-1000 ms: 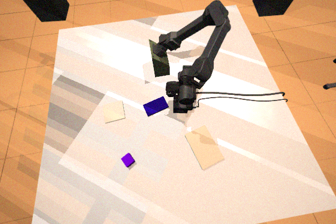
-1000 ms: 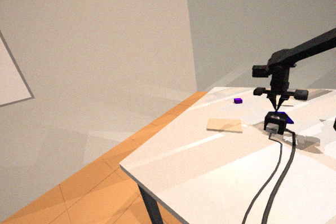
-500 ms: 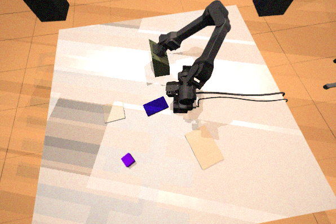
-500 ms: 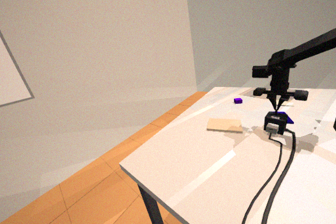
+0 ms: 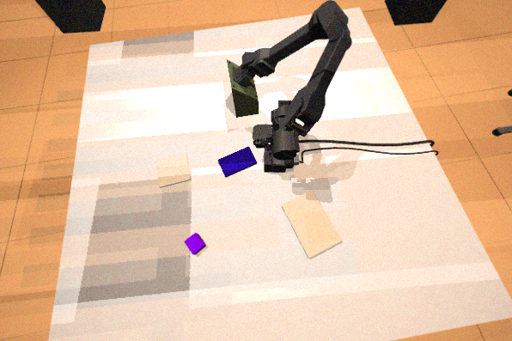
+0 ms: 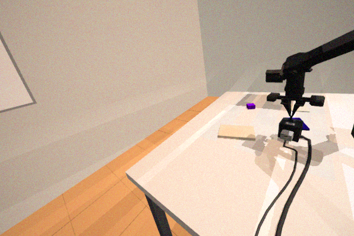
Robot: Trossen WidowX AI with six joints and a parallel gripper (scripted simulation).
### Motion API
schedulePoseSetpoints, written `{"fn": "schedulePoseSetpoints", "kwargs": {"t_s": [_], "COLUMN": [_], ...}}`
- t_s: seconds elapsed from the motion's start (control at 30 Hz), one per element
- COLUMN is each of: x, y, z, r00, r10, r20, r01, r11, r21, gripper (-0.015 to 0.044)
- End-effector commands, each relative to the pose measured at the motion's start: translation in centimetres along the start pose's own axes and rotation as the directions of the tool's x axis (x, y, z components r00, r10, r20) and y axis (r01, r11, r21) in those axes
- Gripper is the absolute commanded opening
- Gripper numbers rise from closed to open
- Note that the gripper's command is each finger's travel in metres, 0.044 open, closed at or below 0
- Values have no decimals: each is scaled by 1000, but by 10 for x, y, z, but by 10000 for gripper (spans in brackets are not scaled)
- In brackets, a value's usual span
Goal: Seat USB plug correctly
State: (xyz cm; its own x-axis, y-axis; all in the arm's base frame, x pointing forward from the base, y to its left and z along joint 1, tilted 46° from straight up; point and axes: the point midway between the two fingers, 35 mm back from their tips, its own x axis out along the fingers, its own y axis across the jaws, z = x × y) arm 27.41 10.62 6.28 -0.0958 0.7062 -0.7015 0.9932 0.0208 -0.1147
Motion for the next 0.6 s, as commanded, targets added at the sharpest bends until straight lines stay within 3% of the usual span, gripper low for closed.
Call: {"fn": "schedulePoseSetpoints", "kwargs": {"t_s": [0.0,0.57], "x": [1,3], "y": [0,0], "z": [0,0], "r00": [1000,1000], "r10": [1,1], "r20": [-3,-3], "r01": [-1,-1], "r11": [1000,1000], "r21": [4,4], "gripper": [0,0]}}
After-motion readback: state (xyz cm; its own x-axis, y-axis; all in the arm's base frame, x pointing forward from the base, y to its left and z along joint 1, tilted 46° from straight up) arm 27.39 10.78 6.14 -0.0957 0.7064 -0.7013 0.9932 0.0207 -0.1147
